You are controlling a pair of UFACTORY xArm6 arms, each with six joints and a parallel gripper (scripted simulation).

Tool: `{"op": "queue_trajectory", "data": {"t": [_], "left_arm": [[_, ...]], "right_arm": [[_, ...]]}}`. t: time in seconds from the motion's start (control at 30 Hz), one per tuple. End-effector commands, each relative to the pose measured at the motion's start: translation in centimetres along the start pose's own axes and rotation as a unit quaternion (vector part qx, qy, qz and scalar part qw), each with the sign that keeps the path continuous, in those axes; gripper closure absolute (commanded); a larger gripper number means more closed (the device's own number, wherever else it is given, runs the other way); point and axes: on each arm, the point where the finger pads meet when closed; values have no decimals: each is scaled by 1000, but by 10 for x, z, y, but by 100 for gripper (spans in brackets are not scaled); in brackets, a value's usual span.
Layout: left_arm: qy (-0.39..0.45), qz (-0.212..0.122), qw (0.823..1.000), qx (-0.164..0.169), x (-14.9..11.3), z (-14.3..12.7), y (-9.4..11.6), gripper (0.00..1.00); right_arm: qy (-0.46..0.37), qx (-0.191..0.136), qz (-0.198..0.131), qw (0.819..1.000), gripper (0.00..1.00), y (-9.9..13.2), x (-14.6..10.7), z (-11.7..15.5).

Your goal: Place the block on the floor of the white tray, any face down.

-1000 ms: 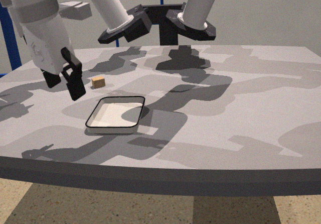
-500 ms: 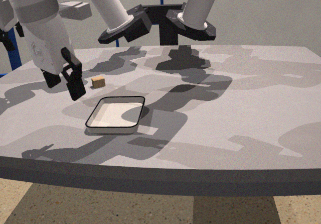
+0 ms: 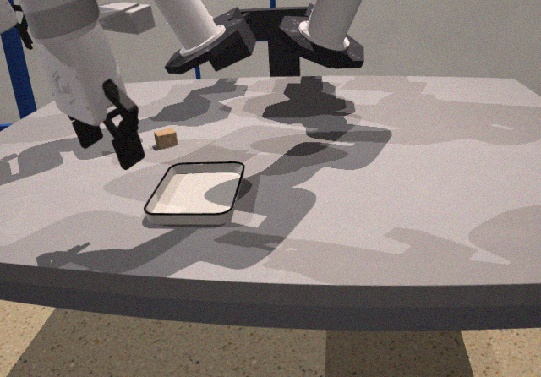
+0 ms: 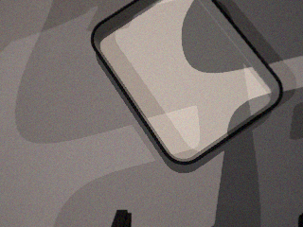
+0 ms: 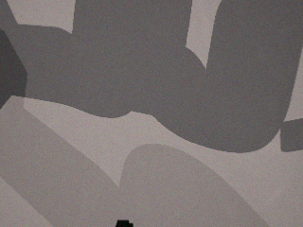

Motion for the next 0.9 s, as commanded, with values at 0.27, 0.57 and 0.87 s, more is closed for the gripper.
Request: {"op": "queue_trajectory", "data": {"t": [0.27, 0.57, 0.87], "left_arm": [[0, -3, 1000, -1, -1, 0, 3, 0], [0, -3, 1000, -1, -1, 0, 3, 0], [0, -3, 1000, -1, -1, 0, 3, 0]], "right_arm": [[-299, -2, 11, 954, 0, 23, -75, 10], [-486, -5, 20, 874, 0, 40, -125, 7], [-638, -9, 29, 769, 0, 58, -170, -2]]}}
Point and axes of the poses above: on each arm, the point where the finger pads meet when closed, its own y axis back along the fingers, its own z axis across the jaws, x = y × z, and after that the axes turned 13 degrees about -y, right-handed
